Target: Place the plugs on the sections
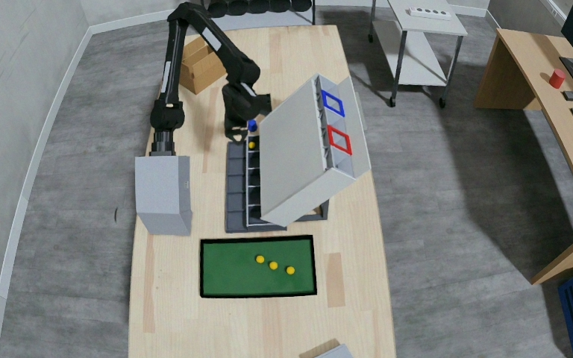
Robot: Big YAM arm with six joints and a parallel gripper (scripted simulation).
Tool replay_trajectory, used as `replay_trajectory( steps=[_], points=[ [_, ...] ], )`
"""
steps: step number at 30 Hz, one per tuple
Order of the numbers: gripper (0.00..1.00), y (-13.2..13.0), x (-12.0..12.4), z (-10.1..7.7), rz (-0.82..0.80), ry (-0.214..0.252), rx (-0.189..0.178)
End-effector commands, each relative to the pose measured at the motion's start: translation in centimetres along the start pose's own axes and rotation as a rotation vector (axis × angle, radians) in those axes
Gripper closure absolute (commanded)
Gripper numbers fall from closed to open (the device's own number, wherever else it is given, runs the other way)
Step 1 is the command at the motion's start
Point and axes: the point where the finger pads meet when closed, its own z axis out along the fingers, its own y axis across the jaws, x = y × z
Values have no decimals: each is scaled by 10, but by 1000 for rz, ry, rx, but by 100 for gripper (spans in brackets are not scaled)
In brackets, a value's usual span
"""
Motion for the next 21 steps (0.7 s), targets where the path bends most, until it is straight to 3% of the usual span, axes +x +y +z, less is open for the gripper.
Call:
replay_trajectory(
  steps=[1, 10, 21],
  points=[
    [20, -36, 2, 18, 9, -3, -3],
    [20, -111, 9, 67, 9, -3, -3],
    [20, -128, 11, 79, 17, 7, -10]
  ],
)
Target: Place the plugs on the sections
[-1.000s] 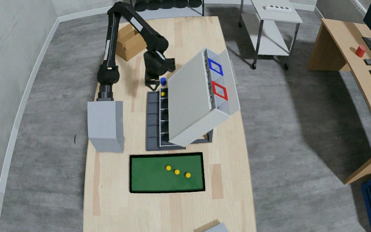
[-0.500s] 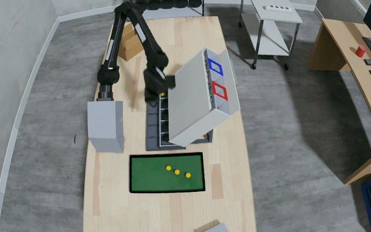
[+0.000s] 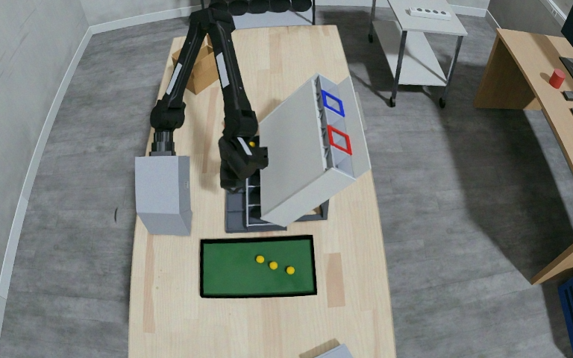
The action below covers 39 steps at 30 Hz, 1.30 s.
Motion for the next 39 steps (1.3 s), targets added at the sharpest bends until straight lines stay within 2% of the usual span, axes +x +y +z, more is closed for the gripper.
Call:
replay_trajectory(
  steps=[1, 6, 25, 39],
  points=[
    [20, -21, -14, -9, -26, -32, 28],
    [20, -31, -13, -3, -21, -27, 25],
    [20, -31, -13, -2, -41, -45, 37],
    [20, -150, -58, 25, -12, -15, 11]
  ],
)
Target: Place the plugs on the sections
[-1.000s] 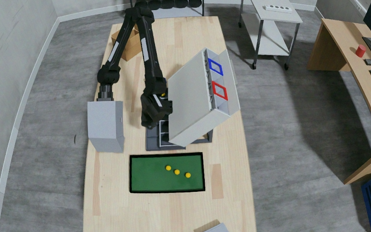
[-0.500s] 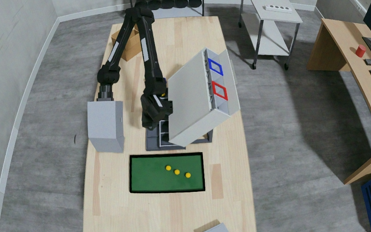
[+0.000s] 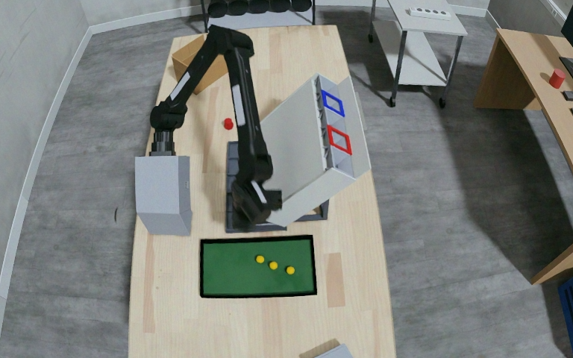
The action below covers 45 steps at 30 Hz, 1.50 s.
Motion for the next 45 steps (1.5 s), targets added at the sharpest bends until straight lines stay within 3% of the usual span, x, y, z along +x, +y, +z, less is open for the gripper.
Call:
replay_trajectory(
  steps=[1, 18, 45],
  points=[
    [20, -40, -25, -11, -22, -30, 23],
    [20, -66, -36, -9, -55, -65, 54],
    [20, -66, -35, -9, -29, -34, 32]
  ],
)
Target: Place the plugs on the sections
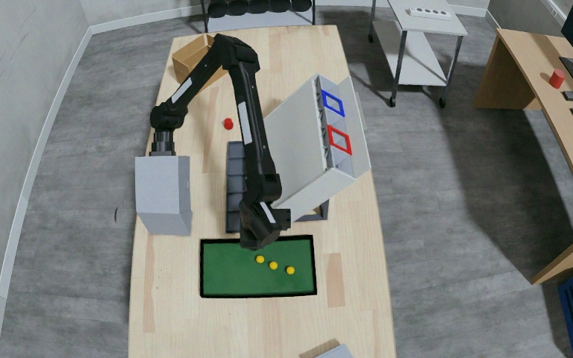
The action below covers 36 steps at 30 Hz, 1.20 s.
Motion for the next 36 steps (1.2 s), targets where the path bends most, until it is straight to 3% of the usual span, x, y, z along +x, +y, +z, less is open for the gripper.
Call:
replay_trajectory(
  steps=[1, 26, 36],
  points=[
    [20, -14, -13, -15, -19, -26, 23],
    [20, -14, -13, -15, -9, -16, 15],
    [20, -15, -13, -15, -32, -45, 35]
  ],
)
